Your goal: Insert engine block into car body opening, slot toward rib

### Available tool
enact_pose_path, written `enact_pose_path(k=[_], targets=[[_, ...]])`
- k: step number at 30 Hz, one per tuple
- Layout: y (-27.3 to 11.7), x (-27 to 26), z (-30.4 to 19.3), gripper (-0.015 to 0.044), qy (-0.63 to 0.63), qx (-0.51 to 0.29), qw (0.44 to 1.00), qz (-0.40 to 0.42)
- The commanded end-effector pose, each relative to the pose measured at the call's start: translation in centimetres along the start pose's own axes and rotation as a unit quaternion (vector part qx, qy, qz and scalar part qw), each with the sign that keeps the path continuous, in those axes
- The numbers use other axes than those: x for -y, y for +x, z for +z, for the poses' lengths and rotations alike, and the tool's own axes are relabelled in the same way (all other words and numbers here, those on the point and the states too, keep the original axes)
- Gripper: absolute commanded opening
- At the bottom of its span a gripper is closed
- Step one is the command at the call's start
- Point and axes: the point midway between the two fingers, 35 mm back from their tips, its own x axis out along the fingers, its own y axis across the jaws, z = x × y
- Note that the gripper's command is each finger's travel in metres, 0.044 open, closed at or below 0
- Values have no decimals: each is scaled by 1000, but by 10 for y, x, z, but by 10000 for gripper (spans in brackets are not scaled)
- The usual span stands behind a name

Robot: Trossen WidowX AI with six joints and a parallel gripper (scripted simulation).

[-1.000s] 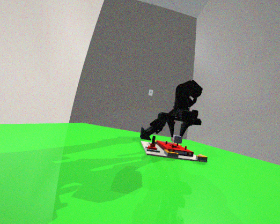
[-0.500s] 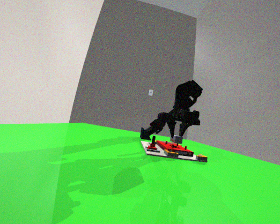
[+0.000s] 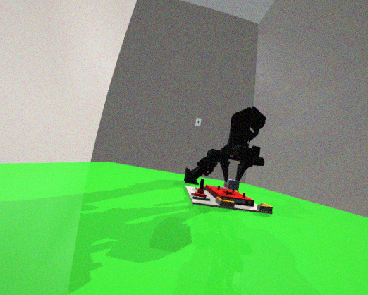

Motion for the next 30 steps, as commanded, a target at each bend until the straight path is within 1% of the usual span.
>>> enact_pose_path(k=[1,4,15,30], targets=[[0,-1,0,160,-34,2,999,1],[1,-1,0,160,-55,2,998,1],[4,-1,0,160,-21,2,1000,1],[8,-1,0,160,-28,2,1000,1]])
